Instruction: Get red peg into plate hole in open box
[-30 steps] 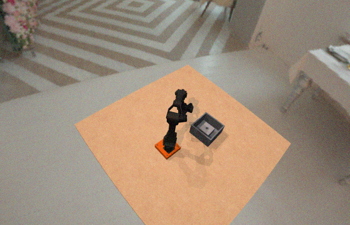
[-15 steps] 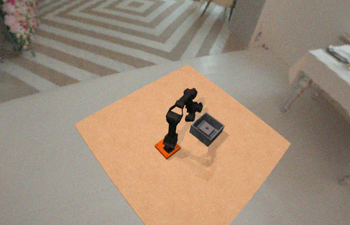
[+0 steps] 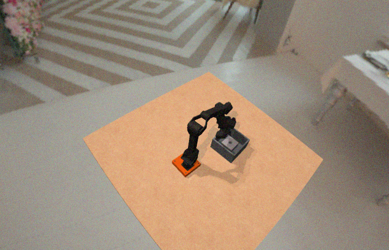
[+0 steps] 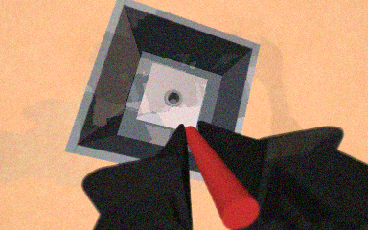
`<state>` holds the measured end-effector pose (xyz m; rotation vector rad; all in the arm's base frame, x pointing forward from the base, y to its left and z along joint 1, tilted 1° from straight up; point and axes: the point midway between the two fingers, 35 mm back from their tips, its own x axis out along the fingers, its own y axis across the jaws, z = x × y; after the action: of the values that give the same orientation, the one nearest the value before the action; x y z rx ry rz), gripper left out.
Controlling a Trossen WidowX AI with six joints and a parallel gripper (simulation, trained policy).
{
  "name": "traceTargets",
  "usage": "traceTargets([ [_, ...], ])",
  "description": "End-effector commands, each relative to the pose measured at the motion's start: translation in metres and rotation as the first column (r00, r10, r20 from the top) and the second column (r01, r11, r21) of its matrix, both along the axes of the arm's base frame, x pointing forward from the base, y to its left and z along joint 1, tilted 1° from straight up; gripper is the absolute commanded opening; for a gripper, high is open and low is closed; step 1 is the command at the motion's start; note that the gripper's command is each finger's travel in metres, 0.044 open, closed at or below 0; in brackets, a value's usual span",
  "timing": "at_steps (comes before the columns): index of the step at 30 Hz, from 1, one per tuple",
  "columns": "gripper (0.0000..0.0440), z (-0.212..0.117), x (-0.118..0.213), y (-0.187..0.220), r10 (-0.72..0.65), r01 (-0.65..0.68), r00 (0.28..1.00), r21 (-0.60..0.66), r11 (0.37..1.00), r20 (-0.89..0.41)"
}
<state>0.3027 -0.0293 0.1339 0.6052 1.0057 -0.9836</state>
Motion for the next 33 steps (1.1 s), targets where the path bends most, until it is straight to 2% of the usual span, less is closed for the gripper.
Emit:
traceTargets([
  [1,0.0000,-0.008,0.012,-0.015,0.008,-0.008,1.000,0.011,1.000,-0.003],
  [11,0.0001,-0.030,0.027,-0.040,0.080,-0.079,0.996,0.050,0.996,-0.033],
  [20,0.0001,-0.054,0.032,-0.047,0.180,-0.172,0.981,0.100,0.980,-0.073],
  [23,0.0036,-0.063,0.031,-0.046,0.212,-0.201,0.973,0.122,0.972,-0.092],
  [29,0.0175,-0.073,0.033,-0.048,0.240,-0.222,0.965,0.159,0.962,-0.109],
  [33,0.0180,-0.069,0.038,-0.052,0.278,-0.258,0.954,0.160,0.953,-0.116],
])
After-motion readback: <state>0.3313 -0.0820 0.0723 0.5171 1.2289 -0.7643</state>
